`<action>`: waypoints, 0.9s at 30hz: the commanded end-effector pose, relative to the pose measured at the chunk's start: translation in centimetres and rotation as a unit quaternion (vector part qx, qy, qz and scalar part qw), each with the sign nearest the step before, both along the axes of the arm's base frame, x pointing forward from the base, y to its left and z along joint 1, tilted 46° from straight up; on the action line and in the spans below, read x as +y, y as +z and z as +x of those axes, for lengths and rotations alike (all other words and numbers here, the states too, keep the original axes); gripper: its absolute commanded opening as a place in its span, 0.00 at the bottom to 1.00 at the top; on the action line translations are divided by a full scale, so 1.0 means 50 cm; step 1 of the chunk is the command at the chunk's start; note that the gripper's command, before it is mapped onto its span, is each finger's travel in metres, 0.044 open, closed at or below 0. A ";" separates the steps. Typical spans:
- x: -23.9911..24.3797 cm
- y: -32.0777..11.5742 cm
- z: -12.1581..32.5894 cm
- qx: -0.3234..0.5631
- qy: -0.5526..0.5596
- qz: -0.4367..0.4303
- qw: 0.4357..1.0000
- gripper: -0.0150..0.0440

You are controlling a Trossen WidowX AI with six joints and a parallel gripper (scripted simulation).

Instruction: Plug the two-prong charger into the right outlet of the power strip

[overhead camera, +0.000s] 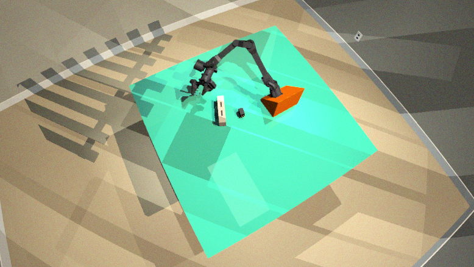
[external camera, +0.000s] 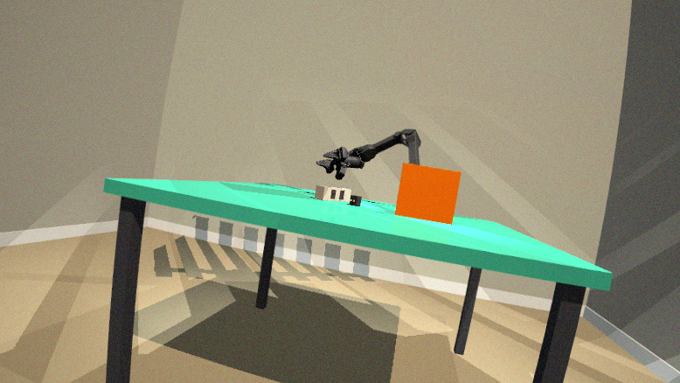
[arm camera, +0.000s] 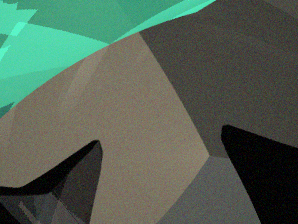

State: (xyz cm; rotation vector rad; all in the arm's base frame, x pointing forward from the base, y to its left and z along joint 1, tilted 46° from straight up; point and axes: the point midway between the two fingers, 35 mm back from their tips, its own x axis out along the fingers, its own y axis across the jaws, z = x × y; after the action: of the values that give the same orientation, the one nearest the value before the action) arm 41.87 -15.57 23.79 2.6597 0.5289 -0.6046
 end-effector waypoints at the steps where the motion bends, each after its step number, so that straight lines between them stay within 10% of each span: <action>1: 0.001 -0.001 0.000 0.001 0.001 -0.002 1.000 0.98; 27: 0.090 -0.177 -0.022 0.089 0.172 -0.271 0.943 1.00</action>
State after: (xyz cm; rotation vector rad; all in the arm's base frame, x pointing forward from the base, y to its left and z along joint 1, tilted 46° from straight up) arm 41.10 -11.70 16.12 2.0494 0.6943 -0.7438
